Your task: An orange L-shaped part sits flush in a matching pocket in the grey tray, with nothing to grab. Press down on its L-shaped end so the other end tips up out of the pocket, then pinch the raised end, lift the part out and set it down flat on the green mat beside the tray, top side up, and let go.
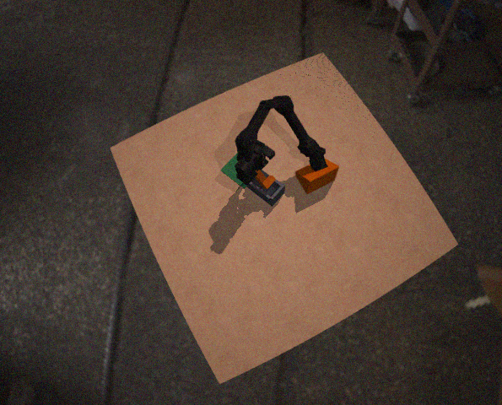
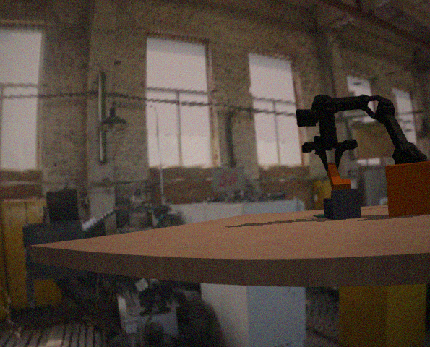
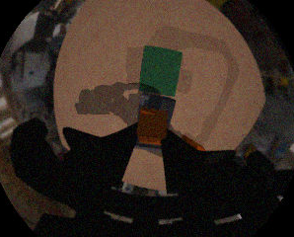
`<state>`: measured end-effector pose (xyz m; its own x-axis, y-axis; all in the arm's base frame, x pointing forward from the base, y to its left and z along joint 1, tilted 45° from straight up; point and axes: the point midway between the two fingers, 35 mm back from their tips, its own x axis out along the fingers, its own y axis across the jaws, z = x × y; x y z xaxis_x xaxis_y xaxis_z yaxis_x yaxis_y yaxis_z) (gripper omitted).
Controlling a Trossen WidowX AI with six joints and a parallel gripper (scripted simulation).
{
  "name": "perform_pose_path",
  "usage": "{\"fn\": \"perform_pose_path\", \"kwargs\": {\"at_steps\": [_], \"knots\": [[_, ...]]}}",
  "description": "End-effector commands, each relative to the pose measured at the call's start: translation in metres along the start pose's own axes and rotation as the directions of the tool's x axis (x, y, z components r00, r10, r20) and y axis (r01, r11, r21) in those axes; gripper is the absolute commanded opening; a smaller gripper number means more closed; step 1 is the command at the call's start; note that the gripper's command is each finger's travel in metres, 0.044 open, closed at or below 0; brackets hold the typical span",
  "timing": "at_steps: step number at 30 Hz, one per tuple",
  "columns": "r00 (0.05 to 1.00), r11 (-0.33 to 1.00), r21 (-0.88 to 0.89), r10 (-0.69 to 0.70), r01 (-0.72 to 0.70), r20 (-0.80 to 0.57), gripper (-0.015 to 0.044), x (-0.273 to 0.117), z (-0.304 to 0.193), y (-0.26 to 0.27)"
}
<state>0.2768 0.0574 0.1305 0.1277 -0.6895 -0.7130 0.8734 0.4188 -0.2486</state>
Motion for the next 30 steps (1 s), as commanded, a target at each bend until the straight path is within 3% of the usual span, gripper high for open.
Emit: {"fn": "perform_pose_path", "kwargs": {"at_steps": [1, 30], "knots": [[1.000, 1.000, 0.002, 0.003, -0.003, 0.004, 0.0000, -0.001, 0.022, -0.002], [1.000, 1.000, 0.005, 0.004, -0.004, 0.009, 0.0000, -0.002, 0.137, -0.015]]}}
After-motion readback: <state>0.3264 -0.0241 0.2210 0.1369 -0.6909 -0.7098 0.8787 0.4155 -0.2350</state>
